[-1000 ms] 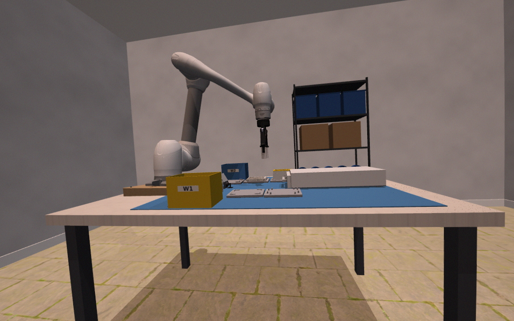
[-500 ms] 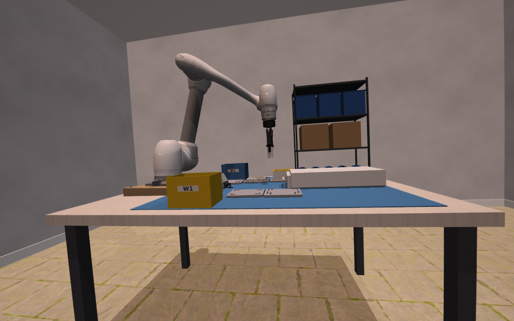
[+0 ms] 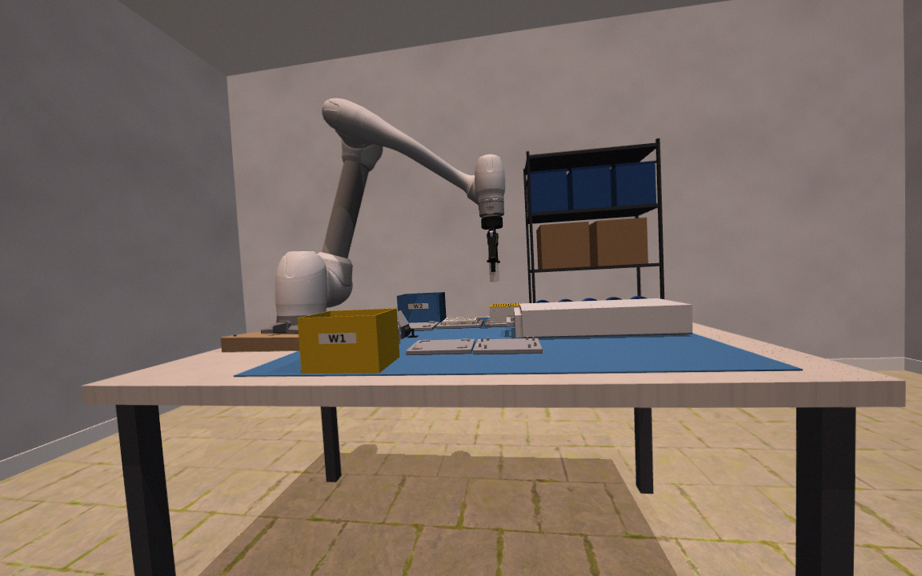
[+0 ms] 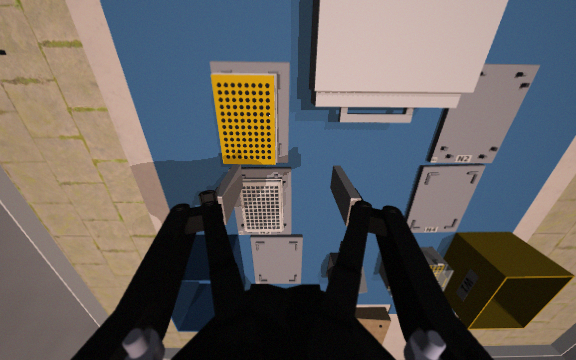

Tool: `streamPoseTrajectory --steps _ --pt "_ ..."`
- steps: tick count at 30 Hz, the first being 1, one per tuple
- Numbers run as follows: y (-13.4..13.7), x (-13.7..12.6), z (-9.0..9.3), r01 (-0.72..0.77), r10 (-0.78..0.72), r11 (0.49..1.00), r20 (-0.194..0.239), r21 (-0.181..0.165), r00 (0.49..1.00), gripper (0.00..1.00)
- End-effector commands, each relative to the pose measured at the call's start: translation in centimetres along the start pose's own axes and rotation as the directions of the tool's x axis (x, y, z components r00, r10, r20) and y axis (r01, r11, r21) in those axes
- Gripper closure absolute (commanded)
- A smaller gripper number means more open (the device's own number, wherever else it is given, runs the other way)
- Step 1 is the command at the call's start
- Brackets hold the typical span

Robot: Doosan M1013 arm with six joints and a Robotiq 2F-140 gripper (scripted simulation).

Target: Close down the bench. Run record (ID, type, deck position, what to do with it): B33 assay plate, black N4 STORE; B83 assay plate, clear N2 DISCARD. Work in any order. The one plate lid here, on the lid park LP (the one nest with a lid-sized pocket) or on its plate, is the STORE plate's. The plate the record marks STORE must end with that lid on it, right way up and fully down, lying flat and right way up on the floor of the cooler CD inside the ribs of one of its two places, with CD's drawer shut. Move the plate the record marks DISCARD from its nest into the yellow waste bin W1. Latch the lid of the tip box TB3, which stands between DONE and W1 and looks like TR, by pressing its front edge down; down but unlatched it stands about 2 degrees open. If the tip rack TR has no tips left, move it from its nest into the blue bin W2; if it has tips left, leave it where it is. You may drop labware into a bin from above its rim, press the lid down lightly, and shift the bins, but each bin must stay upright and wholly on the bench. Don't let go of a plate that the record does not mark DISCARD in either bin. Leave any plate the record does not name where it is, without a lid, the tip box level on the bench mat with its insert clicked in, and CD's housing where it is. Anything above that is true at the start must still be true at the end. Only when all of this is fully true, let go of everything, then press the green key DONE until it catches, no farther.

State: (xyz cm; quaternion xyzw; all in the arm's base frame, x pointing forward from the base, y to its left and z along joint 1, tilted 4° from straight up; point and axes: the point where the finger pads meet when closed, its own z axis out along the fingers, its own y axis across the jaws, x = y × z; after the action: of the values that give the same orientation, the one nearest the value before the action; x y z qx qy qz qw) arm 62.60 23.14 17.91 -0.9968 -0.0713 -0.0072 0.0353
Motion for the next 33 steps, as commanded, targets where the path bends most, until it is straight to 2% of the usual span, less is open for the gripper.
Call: streamPoseTrajectory --steps 1,3,17,26,33 --pt "-1.3 0.8 -0.1 0.000 0.000 1.000 0.000 0.000 1.000 0.34" --pt "-1.3 0.8 -0.1 0.000 0.000 1.000 0.000 0.000 1.000 0.34" --pt "-5.9 3.8 -0.3 0.000 0.000 1.000 0.000 0.000 1.000 0.34" --pt "-5.9 3.8 -0.3 0.000 0.000 1.000 0.000 0.000 1.000 0.34" --pt "-5.9 3.8 0.7 0.000 0.000 1.000 0.000 0.000 1.000 0.34"
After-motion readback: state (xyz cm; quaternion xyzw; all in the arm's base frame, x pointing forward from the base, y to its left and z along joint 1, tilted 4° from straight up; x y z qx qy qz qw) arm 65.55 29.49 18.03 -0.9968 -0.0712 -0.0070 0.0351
